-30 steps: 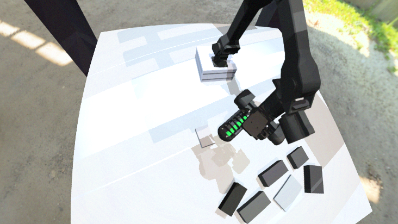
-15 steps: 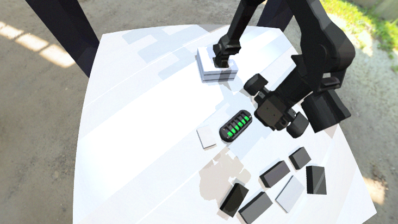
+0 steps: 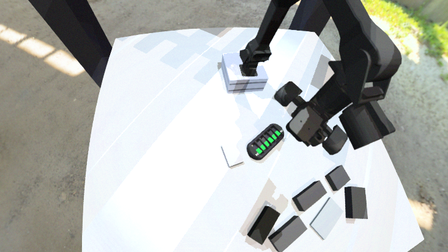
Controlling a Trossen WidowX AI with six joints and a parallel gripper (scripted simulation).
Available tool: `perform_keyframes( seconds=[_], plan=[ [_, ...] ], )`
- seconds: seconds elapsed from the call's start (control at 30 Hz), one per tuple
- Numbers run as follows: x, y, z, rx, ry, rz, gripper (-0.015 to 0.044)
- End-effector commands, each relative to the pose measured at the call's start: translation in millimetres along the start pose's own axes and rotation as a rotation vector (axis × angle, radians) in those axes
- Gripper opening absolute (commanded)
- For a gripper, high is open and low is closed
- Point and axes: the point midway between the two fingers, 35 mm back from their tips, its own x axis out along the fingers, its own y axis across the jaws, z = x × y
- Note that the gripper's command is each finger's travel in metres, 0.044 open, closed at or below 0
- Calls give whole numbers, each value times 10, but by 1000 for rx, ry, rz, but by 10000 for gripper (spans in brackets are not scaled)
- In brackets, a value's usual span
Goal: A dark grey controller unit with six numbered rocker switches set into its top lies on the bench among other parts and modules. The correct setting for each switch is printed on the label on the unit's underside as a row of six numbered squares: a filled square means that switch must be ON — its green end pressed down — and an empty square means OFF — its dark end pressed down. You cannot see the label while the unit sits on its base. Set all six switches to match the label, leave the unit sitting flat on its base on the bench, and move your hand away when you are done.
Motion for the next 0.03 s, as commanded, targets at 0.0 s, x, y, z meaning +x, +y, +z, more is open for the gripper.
perform_keyframes(
  seconds=[0.0],
  plan=[
    [-20,6,4,-3,-2,3,0]
  ],
)
